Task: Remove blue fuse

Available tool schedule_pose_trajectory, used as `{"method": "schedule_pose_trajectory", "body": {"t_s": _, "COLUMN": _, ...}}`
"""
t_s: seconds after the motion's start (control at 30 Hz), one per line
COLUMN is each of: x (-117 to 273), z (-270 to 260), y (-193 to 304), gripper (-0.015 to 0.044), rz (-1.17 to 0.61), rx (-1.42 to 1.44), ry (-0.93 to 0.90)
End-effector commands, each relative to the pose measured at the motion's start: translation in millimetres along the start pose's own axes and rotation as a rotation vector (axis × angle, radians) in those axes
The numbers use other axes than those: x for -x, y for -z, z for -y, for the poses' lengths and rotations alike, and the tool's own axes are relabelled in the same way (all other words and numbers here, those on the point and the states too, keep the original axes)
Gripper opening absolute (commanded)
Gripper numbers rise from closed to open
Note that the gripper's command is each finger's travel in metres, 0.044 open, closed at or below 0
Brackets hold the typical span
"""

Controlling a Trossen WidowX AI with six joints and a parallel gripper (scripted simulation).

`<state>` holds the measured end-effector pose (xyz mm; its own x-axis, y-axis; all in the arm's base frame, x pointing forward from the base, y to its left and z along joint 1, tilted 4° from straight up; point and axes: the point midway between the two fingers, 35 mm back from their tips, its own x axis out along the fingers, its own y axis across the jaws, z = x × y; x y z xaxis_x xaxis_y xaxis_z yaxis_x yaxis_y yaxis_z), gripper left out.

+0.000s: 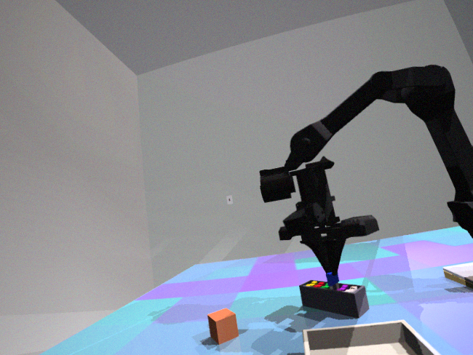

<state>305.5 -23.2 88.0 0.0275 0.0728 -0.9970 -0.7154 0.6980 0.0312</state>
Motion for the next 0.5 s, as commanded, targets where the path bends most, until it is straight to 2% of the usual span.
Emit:
{"method": "schedule_pose_trajectory", "body": {"t_s": 0.0, "x": 4.0, "z": 1.0, "y": -0.4, "gripper": 0.0000, "rz": 0.001, "rx": 0.002, "ry": 0.005}}
{"method": "schedule_pose_trajectory", "body": {"t_s": 0.47, "x": 11.0, "z": 0.7, "y": -0.1, "gripper": 0.0000, "rz": 0.000, "rx": 0.001, "ry": 0.006}}
